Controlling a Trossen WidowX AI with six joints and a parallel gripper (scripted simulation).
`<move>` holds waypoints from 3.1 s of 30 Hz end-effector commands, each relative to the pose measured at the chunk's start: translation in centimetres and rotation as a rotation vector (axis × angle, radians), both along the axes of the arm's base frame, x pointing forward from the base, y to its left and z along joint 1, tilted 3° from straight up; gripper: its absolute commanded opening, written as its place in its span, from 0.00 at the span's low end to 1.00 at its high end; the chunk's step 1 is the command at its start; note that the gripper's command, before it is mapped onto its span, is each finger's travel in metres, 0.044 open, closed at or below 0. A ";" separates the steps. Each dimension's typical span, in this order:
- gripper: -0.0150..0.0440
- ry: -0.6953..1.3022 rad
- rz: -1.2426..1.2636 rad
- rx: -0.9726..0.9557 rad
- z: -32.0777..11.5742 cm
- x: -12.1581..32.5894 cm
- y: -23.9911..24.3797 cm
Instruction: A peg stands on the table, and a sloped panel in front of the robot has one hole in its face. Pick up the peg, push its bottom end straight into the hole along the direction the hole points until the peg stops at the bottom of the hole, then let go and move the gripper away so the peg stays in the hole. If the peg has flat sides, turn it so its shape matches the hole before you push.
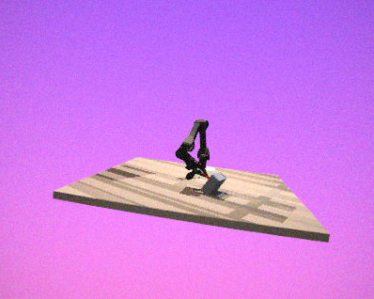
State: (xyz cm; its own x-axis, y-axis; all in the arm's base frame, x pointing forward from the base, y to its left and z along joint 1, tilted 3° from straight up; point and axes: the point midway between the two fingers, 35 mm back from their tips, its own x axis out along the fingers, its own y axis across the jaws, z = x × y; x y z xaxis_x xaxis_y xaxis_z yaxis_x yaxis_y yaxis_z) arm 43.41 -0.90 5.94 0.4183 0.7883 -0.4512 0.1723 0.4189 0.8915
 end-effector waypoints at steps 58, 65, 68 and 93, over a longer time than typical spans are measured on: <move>1.00 0.002 0.000 0.000 -0.7 0.6 1.0; 1.00 0.006 0.000 -0.004 -0.4 0.2 0.1; 1.00 0.007 0.000 -0.005 -0.2 0.1 -0.3; 1.00 0.017 -0.002 -0.011 1.0 -1.4 -3.6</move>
State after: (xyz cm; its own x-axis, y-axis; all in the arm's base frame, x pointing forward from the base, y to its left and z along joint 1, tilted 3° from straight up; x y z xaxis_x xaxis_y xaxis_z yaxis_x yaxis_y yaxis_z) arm 41.98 -3.95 6.45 0.4079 0.7817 -0.4717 0.1987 0.4283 0.8815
